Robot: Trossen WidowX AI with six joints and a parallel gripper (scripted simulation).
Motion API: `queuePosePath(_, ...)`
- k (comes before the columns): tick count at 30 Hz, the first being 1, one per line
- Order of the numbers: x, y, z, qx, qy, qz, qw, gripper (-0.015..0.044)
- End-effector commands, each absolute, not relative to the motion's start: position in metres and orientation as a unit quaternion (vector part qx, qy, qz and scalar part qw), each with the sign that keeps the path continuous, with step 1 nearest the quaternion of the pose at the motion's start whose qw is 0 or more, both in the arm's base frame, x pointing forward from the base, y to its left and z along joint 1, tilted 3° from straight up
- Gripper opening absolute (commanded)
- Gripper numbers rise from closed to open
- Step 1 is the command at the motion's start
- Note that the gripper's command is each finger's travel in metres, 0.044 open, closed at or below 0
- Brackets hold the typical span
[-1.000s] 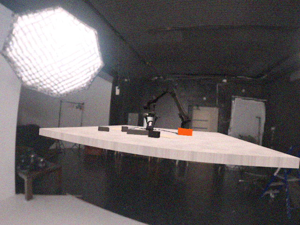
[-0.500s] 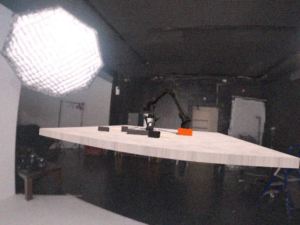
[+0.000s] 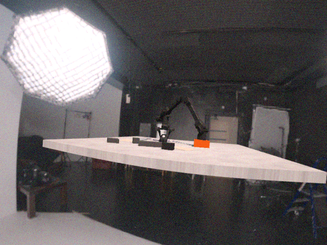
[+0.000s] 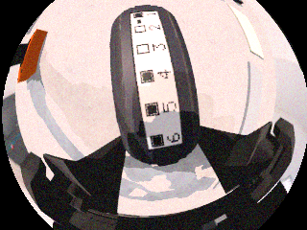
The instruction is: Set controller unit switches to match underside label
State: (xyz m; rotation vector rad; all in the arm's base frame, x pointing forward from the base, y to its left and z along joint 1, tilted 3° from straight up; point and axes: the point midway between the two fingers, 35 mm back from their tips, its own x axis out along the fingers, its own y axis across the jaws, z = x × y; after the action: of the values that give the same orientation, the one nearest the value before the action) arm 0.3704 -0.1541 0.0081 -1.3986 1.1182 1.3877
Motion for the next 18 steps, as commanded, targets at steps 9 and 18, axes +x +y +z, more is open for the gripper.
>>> queuePosePath(9, 0.368, -0.153, -0.003, -0.556, 0.444, 0.561, 0.424, 0.0338)
queuePosePath(18, 0.368, -0.154, -0.010, -0.556, 0.444, 0.561, 0.424, 0.0338)
